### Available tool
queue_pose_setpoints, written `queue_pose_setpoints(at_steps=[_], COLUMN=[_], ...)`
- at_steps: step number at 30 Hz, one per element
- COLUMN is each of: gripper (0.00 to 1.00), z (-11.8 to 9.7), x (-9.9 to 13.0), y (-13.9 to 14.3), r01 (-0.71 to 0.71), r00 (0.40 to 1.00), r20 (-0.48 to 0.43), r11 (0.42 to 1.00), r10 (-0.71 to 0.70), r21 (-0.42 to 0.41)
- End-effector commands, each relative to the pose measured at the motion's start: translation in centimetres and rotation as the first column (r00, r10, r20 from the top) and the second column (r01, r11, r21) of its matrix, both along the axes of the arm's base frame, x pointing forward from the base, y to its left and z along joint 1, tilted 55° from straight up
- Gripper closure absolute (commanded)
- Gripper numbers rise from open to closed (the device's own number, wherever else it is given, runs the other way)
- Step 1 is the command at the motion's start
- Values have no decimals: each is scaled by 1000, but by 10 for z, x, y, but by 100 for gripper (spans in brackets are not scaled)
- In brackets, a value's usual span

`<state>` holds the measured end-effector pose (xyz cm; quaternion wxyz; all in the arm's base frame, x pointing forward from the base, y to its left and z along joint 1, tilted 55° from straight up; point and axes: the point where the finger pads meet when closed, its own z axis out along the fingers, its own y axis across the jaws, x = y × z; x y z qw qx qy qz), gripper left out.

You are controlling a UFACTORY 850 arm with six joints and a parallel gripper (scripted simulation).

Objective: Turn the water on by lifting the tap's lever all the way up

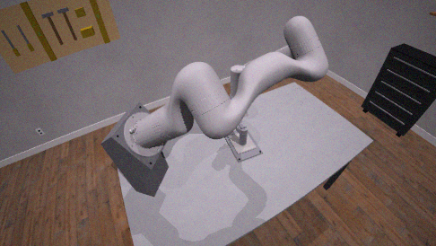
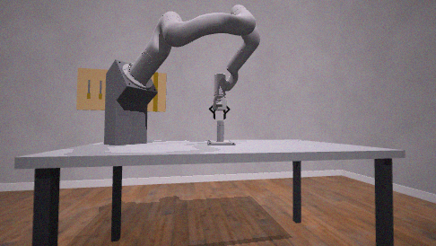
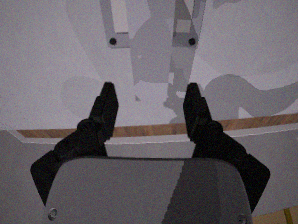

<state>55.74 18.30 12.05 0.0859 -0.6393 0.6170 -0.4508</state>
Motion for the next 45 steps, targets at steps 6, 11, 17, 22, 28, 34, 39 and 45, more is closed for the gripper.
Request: queue_pose_setpoints(at_steps=[6, 11, 17, 22, 28, 34, 39, 45], gripper=[27, 27, 27, 27, 27, 27, 27, 27], z=[0, 0, -1, -3, -4, -8, -11, -14], x=[0, 0, 1, 3, 6, 10, 14, 17], y=[1, 0, 0, -2, -3, -6, -8, -10], r01=[-1, -1, -1, -1, -1, -1, -1, -1], r00=[1000, 1000, 1000, 1000, 1000, 1000, 1000, 1000], r20=[1, 1, 1, 1, 1, 1, 1, 1], r11=[1000, 1000, 1000, 1000, 1000, 1000, 1000, 1000], r10=[1, 1, 1, 1, 1, 1, 1, 1], r21=[0, 0, 0, 0, 0, 0, 0, 0])
